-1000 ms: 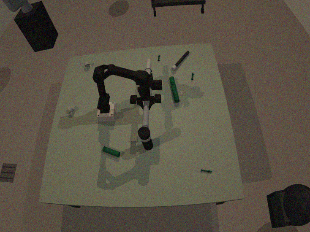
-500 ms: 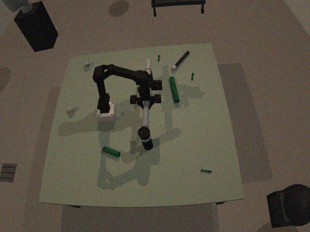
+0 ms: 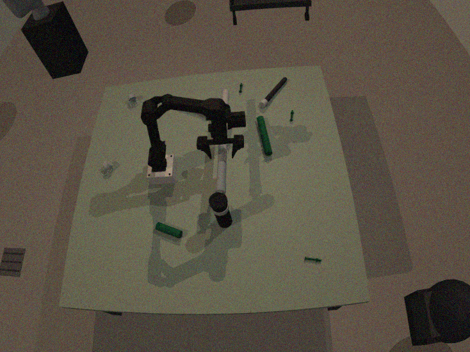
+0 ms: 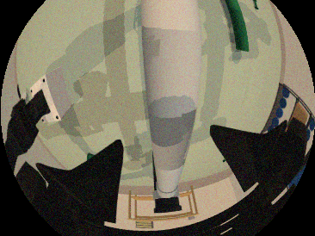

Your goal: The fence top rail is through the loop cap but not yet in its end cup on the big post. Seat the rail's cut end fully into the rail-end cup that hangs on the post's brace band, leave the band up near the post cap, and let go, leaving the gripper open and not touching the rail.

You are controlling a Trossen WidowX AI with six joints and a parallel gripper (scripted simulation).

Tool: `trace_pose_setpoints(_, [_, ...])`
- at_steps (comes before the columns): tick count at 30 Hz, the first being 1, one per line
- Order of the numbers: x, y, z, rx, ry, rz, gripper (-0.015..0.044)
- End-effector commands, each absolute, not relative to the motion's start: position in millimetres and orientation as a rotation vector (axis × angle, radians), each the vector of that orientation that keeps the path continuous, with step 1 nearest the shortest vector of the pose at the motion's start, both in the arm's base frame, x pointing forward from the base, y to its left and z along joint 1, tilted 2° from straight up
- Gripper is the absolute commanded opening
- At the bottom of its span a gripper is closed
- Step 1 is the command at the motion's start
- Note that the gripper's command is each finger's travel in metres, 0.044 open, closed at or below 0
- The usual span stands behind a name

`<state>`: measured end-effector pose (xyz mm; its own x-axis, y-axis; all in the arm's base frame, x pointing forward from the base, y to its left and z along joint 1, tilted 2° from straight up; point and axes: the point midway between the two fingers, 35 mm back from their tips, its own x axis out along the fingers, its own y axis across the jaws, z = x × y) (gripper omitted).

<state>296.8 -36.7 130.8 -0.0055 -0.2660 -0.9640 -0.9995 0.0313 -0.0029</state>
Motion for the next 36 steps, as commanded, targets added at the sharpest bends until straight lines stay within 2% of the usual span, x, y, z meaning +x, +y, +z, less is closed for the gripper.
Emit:
trace_pose_setpoints(1, [297, -23, 146, -1.378, 1.414, 1.040, 0.0440])
trace_pose_setpoints(7, [297, -22, 149, -1.386, 1.414, 1.046, 0.0440])
trace_pose_setpoints(14, [292, -10, 191, -1.386, 1.413, 1.046, 0.0440])
trace_pose_setpoints(36, [292, -10, 191, -1.386, 1.413, 1.046, 0.0440])
